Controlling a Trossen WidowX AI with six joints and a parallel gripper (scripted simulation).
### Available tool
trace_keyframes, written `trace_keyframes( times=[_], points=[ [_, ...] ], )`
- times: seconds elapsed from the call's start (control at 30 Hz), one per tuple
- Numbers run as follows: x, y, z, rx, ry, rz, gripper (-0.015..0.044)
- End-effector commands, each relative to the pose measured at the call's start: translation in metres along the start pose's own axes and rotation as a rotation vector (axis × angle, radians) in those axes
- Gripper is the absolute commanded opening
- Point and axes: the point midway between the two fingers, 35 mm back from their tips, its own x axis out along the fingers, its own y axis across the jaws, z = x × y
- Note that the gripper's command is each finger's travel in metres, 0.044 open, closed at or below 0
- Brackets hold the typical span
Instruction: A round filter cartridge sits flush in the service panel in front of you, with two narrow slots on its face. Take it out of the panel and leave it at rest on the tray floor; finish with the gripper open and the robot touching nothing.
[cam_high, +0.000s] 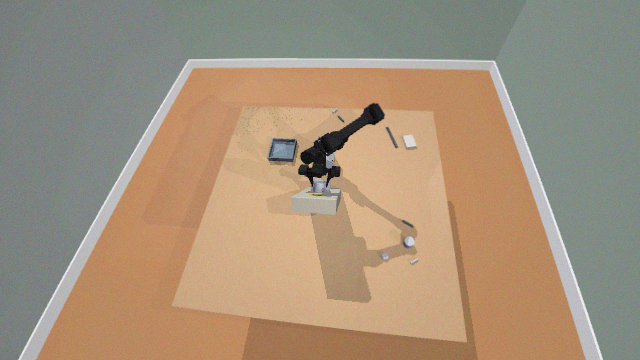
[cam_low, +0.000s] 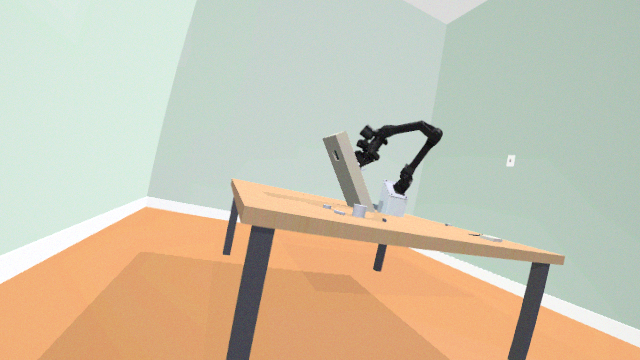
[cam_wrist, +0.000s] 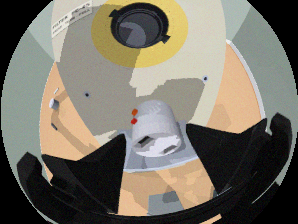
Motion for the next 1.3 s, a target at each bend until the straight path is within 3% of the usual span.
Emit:
trace_keyframes(
  times=[0.0,0.1,0.43,0.67,0.9,1.27],
  points=[
    [0.004,0.001,-0.003,0.007,0.005,0.006,0.0305],
    [0.001,0.0,0.0,0.0,0.0,0.0,0.0252],
    [0.001,0.0,0.0,0.0,0.0,0.0,0.0186],
    [-0.003,0.0,0.008,0.0,0.0,0.001,0.0002],
    [-0.012,-0.001,0.023,0.0,-0.001,0.0,0.0],
    [-0.07,-0.004,0.028,0.002,0.004,-0.007,0.0]
  ],
)
